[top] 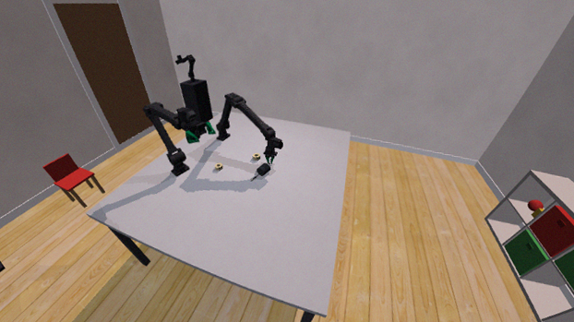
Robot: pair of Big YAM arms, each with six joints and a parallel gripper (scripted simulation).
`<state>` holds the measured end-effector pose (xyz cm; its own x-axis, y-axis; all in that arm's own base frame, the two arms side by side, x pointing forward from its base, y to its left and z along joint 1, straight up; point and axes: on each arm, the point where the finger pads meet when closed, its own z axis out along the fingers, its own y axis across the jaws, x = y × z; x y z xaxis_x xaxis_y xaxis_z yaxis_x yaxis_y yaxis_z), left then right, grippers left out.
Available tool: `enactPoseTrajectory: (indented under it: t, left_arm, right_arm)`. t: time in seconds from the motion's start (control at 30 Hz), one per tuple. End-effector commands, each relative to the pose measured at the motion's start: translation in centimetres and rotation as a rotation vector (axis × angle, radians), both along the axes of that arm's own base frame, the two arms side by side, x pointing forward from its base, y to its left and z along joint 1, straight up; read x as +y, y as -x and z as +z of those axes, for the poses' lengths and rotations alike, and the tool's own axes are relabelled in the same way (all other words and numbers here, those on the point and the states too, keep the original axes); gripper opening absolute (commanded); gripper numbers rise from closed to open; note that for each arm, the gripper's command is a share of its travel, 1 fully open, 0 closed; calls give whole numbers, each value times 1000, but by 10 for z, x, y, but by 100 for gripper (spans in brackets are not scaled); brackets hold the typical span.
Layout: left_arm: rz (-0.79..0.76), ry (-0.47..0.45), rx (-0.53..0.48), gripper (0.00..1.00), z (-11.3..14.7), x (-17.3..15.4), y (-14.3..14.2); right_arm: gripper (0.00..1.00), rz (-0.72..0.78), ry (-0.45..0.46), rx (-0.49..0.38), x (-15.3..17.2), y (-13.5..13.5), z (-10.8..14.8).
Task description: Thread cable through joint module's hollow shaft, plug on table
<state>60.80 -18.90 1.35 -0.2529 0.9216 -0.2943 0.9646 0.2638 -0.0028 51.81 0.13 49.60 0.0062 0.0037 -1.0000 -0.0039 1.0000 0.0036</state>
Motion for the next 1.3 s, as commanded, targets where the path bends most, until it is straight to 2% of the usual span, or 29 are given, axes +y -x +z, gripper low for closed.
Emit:
enactPoseTrajectory:
  t: [0.0,0.37,0.4,0.43,0.7,0.93,1.0,1.1,1.27]
  left_arm:
    - [-11,-9,25,0,-20,0,6]
    - [-15,-4,3,0,-8,-3,4]
    - [-8,2,-22,0,6,-3,-6]
    - [-16,-2,-5,0,-4,-4,3]
    - [-16,5,-37,0,20,-5,-1]
    - [-3,5,-27,0,17,-10,-9]
    - [-4,12,-53,0,26,-15,-22]
    - [-4,7,-35,0,15,-18,-20]
    - [-4,7,-32,0,15,-22,-20]
  right_arm:
    - [100,7,-7,-87,4,-1,49]
    - [100,7,-7,-87,4,-1,49]
    - [100,7,-7,-87,4,-1,49]
    - [100,7,-7,-87,4,-1,49]
    - [100,7,-7,-87,4,-1,49]
    - [100,7,-7,-87,4,-1,49]
    - [100,7,-7,-87,4,-1,49]
    - [100,7,-7,-87,4,-1,49]
    - [100,7,-7,-87,4,-1,49]
